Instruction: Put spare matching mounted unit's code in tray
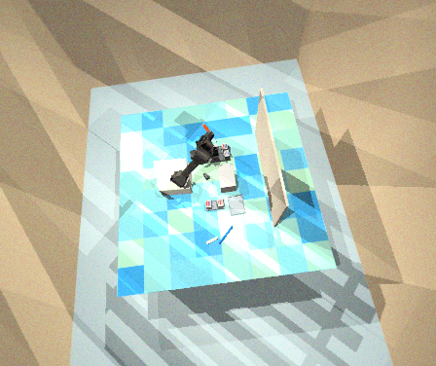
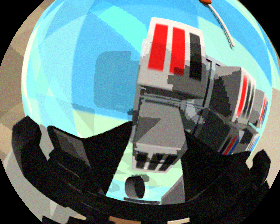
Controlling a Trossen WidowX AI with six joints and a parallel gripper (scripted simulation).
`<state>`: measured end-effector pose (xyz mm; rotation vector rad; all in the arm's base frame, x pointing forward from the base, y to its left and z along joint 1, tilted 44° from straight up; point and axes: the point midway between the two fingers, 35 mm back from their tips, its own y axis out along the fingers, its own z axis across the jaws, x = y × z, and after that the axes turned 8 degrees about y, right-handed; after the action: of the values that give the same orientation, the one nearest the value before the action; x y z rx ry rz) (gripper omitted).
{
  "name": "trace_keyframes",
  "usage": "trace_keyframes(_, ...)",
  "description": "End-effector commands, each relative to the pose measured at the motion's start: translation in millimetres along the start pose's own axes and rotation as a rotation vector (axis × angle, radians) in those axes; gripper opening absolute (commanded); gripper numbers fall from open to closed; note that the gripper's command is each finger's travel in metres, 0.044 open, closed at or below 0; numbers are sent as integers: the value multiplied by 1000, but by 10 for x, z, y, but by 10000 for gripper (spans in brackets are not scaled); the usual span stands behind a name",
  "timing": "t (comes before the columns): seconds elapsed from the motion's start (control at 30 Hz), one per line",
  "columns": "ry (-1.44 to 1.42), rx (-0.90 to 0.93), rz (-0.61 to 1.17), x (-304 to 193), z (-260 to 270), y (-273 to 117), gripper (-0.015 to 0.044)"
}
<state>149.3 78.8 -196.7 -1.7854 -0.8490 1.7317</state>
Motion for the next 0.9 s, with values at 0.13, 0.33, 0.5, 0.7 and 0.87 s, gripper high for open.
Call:
trace_keyframes(0.13, 0, 0, 0, 0, 0, 0, 142)
trace_keyframes(0.33, 0, 0, 0, 0, 0, 0, 43)
trace_keyframes(0.5, 0, 0, 0, 0, 0, 0, 0)
trace_keyframes(0.7, 0, 0, 0, 5, -5, -41, 0)
trace_keyframes(0.87, -3, -1, -2, 25, -22, -357, 0)
